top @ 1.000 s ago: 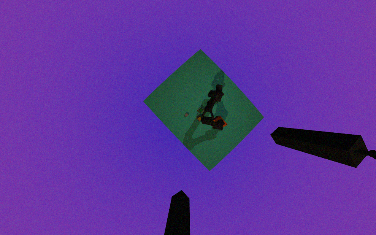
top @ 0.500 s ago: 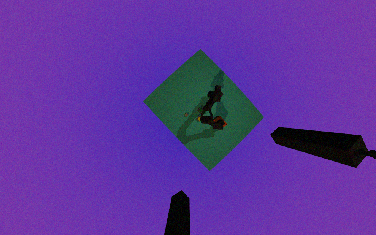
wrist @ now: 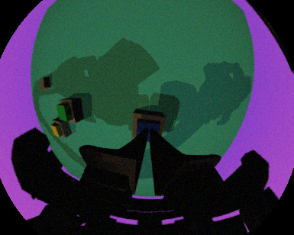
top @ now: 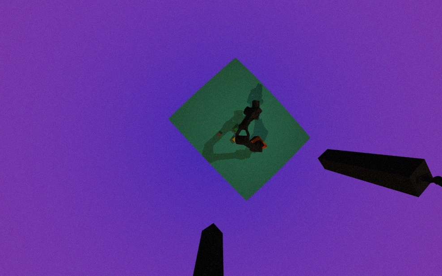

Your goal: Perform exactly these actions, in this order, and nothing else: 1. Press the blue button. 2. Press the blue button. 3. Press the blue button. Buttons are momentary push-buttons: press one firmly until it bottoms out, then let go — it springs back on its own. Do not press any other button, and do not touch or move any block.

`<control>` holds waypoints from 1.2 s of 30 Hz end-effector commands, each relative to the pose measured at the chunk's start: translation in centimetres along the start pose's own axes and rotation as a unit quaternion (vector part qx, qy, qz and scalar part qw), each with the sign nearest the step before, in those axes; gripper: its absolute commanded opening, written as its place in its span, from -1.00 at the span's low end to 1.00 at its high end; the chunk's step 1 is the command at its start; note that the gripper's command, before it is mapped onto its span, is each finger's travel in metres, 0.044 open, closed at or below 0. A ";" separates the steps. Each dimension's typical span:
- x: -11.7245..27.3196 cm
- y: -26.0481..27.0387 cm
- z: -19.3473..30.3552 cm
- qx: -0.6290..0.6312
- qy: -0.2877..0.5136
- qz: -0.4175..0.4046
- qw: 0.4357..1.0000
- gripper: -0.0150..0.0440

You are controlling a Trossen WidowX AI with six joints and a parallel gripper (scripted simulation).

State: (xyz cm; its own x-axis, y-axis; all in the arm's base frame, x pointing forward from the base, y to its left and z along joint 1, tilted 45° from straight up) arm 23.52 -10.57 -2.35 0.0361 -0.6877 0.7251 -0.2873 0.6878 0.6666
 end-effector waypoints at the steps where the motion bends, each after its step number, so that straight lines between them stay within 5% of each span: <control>1: -0.3 0.1 0.1 -0.005 0.003 -0.005 1.000 -0.42; 15: -0.3 0.1 0.1 -0.005 0.003 -0.005 1.000 -0.42; 20: 3.0 0.0 0.1 -0.005 0.003 -0.004 1.000 -0.42; 36: 1.4 0.0 0.1 -0.005 0.003 -0.004 1.000 -0.42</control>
State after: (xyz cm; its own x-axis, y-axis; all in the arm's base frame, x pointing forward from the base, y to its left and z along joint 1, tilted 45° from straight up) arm 23.66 -12.09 -0.84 0.0360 -0.6853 0.7273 -0.2863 0.6902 0.6645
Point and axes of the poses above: the point midway between the two fingers, 35 mm back from their tips, its own x axis back along the fingers, its own y axis across the jaws, z = x × y, the point moved 10 cm from there along x, back along the fingers, and after that the axes turned 10 degrees about x, right-handed, at the moved point
